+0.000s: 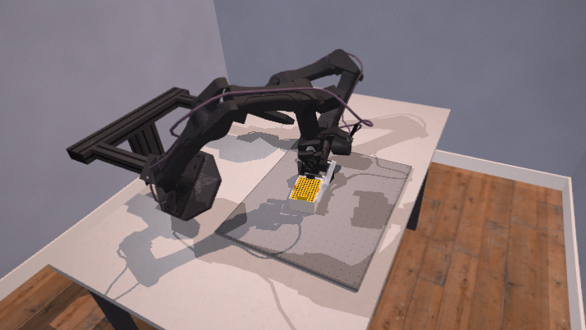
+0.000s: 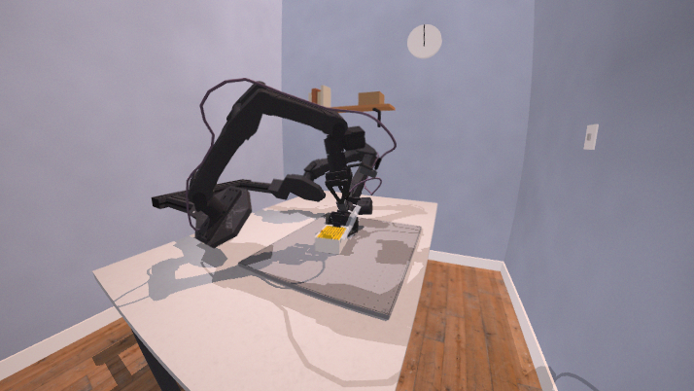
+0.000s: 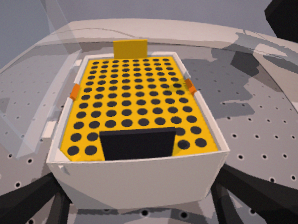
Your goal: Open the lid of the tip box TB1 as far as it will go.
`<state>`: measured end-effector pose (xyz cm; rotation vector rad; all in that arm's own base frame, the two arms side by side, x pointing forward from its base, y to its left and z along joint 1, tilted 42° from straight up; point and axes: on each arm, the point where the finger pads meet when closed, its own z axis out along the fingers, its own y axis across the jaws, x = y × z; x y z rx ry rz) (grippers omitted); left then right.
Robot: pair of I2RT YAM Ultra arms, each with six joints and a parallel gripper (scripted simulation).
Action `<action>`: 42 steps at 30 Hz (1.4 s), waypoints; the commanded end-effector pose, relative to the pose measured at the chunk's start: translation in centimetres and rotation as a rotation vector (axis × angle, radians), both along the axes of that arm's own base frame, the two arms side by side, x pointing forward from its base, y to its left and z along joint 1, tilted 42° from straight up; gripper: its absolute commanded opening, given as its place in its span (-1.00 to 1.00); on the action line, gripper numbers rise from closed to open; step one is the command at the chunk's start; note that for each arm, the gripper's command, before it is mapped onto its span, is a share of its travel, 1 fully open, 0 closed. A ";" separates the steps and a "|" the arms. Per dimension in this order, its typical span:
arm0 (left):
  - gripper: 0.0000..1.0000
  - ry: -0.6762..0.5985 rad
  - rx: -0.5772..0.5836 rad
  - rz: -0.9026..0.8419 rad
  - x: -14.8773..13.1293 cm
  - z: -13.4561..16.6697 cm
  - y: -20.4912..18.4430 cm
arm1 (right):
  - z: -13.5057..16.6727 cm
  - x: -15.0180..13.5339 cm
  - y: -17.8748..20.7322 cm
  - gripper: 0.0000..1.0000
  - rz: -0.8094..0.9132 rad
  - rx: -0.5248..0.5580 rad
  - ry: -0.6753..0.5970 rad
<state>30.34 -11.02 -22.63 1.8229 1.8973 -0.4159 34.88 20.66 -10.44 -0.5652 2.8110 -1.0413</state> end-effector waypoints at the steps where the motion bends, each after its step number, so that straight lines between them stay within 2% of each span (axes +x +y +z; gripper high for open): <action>1: 0.67 -0.014 -0.019 -0.026 0.3 0.5 -0.8 | 1.9 1.4 2.8 1.00 0.216 0.096 -0.079; 17: 0.67 -0.014 -0.019 -0.026 0.3 0.5 -0.8 | 3.0 -0.1 1.5 1.00 0.490 0.142 -0.054; 42: 0.67 -0.014 -0.019 -0.026 0.3 0.5 -0.8 | 3.1 -0.5 0.8 1.00 0.491 0.127 -0.045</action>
